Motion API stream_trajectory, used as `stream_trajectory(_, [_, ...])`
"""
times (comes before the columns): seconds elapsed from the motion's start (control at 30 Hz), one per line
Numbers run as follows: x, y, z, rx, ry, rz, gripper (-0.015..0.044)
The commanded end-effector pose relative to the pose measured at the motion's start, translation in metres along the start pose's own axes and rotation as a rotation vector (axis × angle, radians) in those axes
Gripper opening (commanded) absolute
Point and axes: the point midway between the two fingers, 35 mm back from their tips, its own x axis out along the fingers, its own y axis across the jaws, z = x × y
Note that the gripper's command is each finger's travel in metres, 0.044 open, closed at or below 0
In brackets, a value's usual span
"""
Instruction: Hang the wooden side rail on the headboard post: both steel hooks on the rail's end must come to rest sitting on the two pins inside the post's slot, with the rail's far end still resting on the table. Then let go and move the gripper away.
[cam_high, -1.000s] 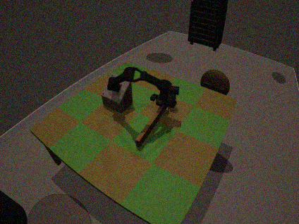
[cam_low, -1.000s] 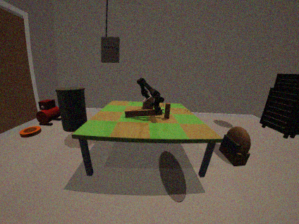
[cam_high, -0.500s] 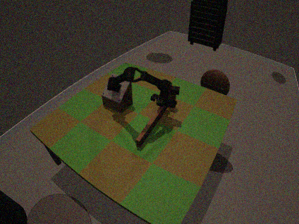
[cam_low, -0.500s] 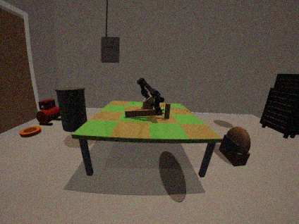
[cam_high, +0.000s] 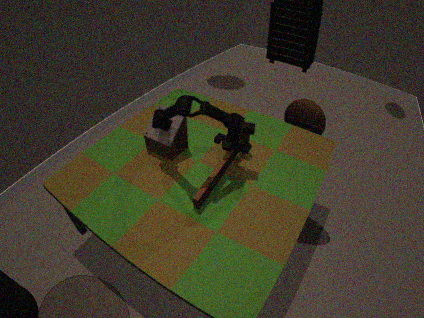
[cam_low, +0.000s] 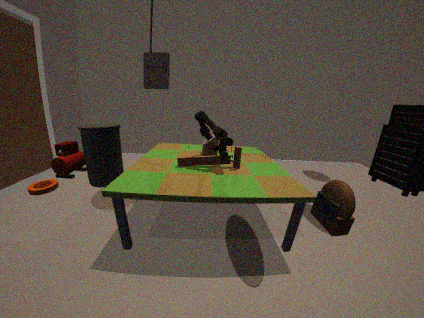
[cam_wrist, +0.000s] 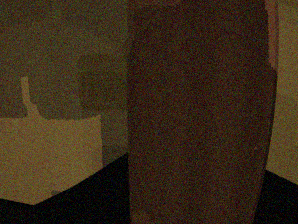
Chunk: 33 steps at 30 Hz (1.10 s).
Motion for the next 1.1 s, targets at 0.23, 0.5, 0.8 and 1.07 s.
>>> stream_trajectory(0.23, [-0.004,0.0041,-0.0034,-0.004,0.004,0.011,0.0])
stream_trajectory(0.5, [-0.0046,0.0047,-0.0039,-0.004,0.004,0.011,0.0])
stream_trajectory(0.8, [-0.005,0.0055,-0.0047,-0.004,0.004,0.011,0.0])
stream_trajectory(1.07, [-0.0046,0.0065,-0.0055,-0.004,0.004,0.011,0.0])
